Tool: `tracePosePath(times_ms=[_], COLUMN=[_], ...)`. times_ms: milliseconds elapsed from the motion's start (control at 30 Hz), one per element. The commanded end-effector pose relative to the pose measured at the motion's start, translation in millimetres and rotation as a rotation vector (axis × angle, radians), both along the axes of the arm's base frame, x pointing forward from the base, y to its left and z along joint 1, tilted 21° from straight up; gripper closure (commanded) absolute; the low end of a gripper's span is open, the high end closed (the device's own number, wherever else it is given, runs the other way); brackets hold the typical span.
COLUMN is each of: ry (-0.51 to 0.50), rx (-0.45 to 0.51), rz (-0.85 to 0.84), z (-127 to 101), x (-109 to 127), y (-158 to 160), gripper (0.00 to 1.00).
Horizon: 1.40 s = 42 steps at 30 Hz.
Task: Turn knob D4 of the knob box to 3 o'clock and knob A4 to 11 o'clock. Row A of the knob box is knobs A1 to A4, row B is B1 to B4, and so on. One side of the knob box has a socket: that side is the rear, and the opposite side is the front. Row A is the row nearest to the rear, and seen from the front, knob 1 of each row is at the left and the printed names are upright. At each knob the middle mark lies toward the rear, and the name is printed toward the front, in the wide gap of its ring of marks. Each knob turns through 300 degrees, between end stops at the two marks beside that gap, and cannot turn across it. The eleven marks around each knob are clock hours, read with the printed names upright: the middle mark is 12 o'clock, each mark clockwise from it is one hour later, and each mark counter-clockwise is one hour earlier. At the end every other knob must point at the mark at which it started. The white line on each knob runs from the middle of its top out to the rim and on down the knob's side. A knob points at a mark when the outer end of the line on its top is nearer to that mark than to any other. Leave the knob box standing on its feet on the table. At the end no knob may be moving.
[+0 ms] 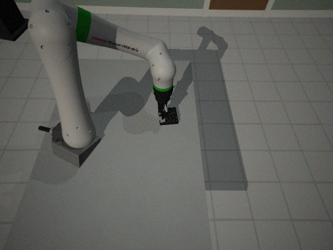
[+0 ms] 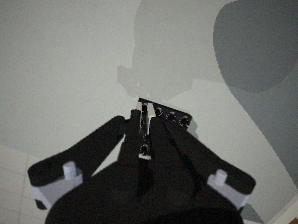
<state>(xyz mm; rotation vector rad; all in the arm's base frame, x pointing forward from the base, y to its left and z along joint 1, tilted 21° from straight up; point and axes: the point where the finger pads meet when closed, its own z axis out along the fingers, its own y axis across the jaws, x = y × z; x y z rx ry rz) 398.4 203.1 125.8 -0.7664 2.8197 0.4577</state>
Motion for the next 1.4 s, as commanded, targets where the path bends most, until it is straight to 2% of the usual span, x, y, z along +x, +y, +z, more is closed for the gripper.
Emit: tracePosePath(times_ms=[0,633,1067,1367], ry=[0.0,0.022,0.127,0.149], rx=[0.0,0.006,0.036,0.042], rz=[0.0,-0.062,-0.35,-0.411], z=[0.2,0.2,0.2,0.2], x=[0.1,0.2,0.2,0.2], y=[0.0,0.0,0.0,0.0], gripper=[0.95,0.95,0.95,0.95])
